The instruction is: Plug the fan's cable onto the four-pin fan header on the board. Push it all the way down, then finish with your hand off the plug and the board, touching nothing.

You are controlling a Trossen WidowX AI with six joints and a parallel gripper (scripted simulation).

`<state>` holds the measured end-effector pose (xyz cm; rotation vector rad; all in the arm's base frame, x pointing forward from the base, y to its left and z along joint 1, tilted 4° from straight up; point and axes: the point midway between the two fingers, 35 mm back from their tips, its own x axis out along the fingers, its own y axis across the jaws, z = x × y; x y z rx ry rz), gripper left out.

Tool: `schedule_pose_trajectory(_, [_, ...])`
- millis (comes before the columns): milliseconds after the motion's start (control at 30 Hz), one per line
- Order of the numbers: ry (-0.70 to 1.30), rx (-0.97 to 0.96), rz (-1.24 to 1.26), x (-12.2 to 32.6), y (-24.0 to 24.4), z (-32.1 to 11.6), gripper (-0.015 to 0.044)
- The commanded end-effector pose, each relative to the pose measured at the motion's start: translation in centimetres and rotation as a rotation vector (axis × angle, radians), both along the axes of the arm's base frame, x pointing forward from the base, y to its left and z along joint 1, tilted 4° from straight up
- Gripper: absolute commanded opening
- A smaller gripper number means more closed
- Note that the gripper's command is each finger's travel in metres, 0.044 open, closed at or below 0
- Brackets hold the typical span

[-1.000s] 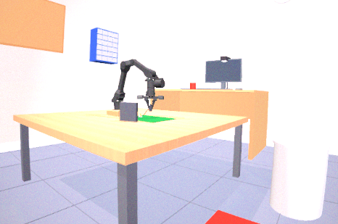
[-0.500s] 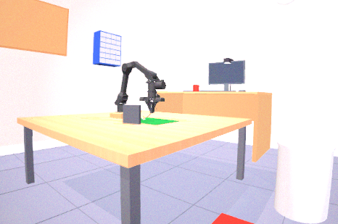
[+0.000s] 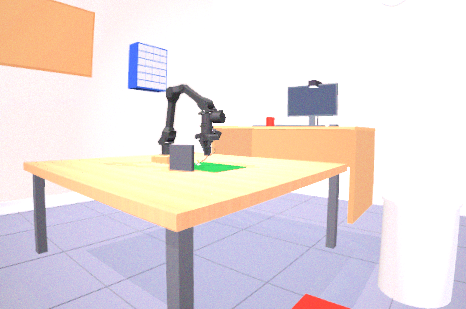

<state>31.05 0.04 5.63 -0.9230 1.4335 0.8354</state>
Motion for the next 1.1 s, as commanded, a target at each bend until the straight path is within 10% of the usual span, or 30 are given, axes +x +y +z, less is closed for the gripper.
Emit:
schedule_pose_trajectory(0, [-0.011,0.003,-0.151,-0.5,0.0,0.0,0.0])
schedule_pose_trajectory(1067, [-0.083,-0.01,-1.26,-4.3,-0.4,-0.2,0.0])
